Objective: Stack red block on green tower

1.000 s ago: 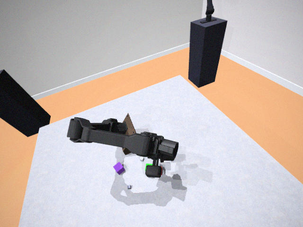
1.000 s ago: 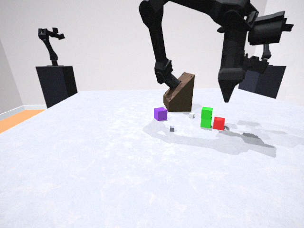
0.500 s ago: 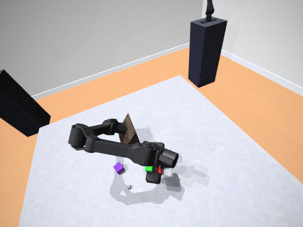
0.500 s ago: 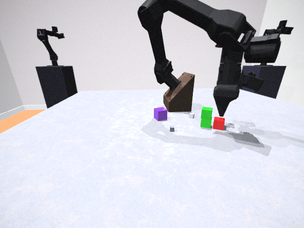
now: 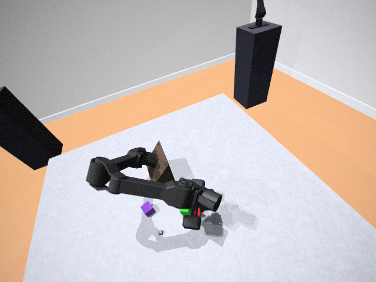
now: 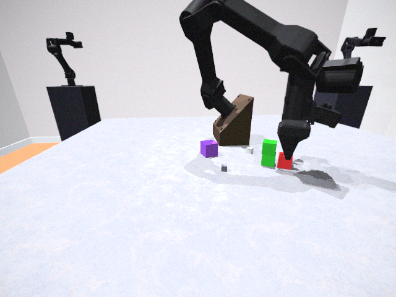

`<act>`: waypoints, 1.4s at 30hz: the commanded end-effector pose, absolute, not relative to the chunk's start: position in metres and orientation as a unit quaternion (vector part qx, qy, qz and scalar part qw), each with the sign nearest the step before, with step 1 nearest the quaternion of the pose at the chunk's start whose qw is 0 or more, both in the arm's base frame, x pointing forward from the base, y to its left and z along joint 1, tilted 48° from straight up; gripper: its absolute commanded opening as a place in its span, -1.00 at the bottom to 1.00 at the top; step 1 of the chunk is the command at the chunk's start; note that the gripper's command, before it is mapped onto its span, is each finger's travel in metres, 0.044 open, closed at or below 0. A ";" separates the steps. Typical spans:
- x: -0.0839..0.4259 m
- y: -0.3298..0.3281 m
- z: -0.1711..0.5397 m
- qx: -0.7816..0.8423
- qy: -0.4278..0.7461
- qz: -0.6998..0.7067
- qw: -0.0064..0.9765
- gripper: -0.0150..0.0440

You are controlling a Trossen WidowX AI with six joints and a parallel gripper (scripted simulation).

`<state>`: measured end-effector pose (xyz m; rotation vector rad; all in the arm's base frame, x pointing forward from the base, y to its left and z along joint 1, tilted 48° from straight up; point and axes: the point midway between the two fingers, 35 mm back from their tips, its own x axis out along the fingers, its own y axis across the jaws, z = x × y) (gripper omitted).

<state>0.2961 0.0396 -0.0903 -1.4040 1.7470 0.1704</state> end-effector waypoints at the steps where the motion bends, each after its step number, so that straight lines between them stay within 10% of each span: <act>1: 0.294 0.033 -0.096 -0.565 0.702 0.069 0.427 1.00; 32: 0.294 0.015 -0.112 -0.566 0.703 0.068 0.426 1.00; 42: 0.294 0.015 -0.112 -0.566 0.703 0.068 0.426 0.11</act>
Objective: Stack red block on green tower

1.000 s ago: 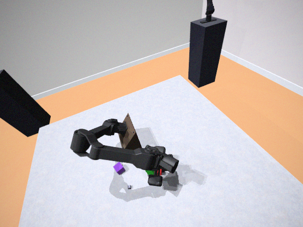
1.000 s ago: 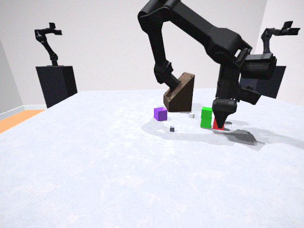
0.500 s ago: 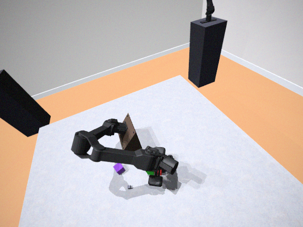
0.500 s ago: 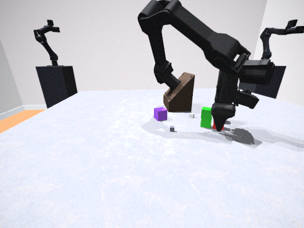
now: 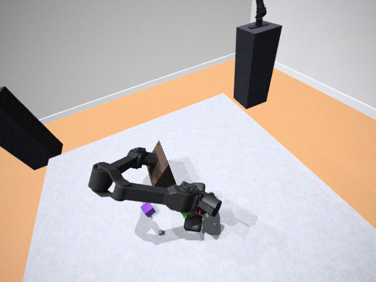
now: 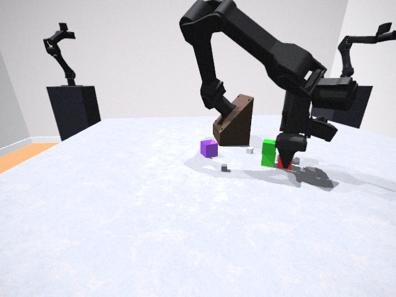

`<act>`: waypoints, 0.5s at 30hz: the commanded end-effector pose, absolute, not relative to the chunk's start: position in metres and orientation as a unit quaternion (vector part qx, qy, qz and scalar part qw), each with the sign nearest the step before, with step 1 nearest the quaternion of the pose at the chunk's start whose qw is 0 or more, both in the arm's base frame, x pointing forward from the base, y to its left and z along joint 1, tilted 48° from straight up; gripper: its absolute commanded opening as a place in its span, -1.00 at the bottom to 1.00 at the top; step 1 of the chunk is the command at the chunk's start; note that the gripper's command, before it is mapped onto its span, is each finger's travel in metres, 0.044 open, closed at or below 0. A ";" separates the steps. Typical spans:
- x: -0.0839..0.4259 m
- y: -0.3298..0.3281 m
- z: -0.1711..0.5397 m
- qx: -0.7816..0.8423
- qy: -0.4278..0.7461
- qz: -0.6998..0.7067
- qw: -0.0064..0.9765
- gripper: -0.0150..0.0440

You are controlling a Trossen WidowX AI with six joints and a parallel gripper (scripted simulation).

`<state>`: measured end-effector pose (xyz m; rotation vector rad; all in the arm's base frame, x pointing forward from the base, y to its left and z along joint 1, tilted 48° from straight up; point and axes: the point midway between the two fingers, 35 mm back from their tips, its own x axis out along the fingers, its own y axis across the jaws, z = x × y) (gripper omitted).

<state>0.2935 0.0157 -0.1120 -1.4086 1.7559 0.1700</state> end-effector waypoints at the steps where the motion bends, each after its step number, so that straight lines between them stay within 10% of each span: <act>1: 0.294 0.015 -0.112 -0.566 0.703 0.068 0.426 0.02; 15: 0.294 0.035 -0.095 -0.565 0.703 0.069 0.427 -0.49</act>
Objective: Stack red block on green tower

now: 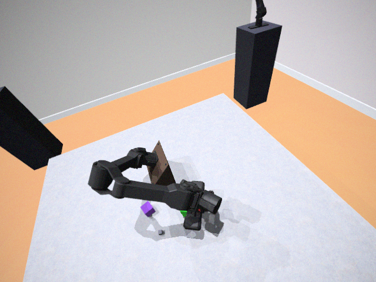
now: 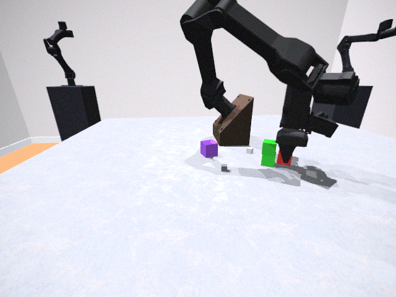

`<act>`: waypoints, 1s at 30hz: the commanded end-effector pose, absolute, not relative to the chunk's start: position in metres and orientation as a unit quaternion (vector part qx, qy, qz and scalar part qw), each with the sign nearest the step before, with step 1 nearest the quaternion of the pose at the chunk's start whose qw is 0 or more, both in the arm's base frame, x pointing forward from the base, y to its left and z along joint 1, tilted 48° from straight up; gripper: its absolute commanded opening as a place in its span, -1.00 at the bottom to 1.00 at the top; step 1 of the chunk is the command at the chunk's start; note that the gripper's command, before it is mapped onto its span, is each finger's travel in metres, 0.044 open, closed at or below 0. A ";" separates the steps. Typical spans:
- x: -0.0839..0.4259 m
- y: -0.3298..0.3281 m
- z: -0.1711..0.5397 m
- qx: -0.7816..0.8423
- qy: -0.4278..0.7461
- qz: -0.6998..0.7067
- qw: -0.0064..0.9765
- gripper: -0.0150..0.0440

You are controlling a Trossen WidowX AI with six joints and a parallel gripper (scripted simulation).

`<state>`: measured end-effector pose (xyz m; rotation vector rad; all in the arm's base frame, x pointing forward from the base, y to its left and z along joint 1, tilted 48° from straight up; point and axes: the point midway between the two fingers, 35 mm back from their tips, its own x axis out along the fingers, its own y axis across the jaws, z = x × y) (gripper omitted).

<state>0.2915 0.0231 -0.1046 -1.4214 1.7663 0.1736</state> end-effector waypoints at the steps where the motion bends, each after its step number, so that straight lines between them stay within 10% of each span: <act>1: 0.294 0.040 -0.091 -0.565 0.703 0.069 0.427 -0.49; 30: 0.289 0.098 -0.025 -0.565 0.703 0.070 0.427 -0.49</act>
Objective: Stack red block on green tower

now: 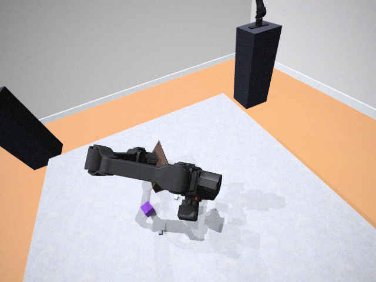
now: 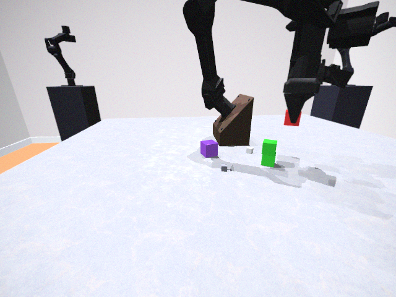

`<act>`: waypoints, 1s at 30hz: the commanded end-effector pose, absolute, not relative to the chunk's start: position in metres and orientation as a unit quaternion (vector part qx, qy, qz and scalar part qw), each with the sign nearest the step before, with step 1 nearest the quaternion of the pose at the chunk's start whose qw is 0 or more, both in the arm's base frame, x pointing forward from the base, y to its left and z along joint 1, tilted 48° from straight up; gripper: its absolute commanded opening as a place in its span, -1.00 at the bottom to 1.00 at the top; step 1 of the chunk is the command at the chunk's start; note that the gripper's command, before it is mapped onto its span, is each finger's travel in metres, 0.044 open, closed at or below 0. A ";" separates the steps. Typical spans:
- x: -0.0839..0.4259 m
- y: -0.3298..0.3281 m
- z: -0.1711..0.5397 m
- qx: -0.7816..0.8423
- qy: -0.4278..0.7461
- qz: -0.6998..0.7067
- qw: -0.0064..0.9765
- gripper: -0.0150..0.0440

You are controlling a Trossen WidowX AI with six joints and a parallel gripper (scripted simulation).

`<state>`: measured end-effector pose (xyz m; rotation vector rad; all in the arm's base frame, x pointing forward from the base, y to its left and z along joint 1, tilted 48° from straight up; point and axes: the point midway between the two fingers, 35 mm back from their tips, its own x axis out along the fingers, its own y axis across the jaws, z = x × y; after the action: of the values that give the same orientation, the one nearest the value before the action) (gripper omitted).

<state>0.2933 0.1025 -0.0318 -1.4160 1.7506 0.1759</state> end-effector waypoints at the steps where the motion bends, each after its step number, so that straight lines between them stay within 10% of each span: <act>1: 0.287 0.095 -0.022 -0.565 0.703 0.070 0.427 -0.49; 30: 0.273 0.038 -0.038 -0.565 0.703 0.069 0.426 -0.49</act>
<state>0.2747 0.0452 -0.0313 -1.4039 1.7507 0.1711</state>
